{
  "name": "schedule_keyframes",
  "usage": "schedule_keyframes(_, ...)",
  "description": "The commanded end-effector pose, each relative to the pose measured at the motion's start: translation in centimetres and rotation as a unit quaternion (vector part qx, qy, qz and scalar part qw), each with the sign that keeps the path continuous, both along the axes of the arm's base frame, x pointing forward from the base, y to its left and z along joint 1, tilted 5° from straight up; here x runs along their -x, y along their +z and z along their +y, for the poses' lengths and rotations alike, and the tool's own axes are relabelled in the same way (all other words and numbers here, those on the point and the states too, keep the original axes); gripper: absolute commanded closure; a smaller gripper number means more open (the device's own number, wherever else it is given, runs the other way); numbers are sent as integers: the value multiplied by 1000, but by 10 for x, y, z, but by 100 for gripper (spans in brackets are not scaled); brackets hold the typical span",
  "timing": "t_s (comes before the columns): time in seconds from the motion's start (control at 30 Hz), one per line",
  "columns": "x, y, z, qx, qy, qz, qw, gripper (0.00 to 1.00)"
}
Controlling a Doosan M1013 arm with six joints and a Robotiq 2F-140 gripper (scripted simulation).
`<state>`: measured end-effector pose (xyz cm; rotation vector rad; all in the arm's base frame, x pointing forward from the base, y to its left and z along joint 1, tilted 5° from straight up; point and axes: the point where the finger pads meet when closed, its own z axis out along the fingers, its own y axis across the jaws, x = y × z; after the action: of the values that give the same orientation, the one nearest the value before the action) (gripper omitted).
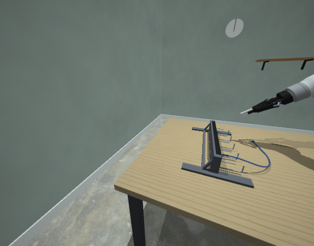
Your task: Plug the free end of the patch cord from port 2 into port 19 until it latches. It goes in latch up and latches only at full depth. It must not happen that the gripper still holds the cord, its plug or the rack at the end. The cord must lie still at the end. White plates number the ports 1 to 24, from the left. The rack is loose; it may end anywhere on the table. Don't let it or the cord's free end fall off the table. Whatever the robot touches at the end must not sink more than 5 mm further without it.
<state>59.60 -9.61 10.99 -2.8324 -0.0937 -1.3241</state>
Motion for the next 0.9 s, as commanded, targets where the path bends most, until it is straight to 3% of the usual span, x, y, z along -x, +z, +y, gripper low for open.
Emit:
schedule_keyframes(0.0,-1,-1,0,0,0,0,1000,100)
schedule_keyframes(0.3,-20,-17,1,0,0,0,1000,100)
schedule_keyframes(0.67,-88,-74,4,0,0,0,1000,100)
schedule_keyframes(0.87,-103,-86,5,0,0,0,1000,100)
